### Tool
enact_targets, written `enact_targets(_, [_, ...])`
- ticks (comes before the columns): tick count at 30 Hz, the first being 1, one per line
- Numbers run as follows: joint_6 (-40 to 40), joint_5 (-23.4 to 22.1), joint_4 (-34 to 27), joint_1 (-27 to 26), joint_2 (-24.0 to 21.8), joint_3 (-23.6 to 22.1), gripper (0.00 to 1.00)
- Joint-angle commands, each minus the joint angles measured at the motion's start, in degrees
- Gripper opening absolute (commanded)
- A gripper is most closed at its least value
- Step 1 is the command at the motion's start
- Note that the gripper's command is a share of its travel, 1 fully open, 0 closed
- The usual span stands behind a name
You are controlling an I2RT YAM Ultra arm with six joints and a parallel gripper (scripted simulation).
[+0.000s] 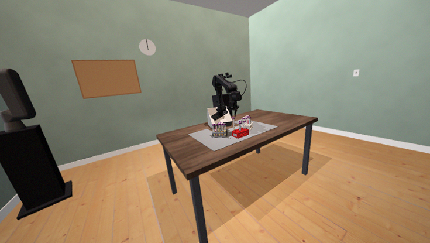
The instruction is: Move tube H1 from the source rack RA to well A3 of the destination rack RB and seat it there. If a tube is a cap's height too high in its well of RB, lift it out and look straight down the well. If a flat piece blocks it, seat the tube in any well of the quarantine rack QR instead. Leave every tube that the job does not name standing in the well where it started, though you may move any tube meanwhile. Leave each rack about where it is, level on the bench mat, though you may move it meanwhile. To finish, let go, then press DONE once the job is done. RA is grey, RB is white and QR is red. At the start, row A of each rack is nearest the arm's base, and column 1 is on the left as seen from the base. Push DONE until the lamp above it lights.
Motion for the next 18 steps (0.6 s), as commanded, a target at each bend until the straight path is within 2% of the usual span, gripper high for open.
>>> enact_targets(1, [-0.7, -0.2, 1.2, -0.7, 0.2, 0.2, 0.0])
enact_targets(4, [-0.7, -0.1, 1.5, -0.4, -0.4, -1.3, 0.0])
enact_targets(6, [-0.7, -0.1, 1.5, -0.4, -0.4, -1.3, 0.0])
enact_targets(7, [-0.7, -0.1, 1.5, -0.4, -0.2, 1.1, 0.0])
enact_targets(18, [-0.9, -0.3, 2.4, -0.9, 0.3, -0.1, 0.0])
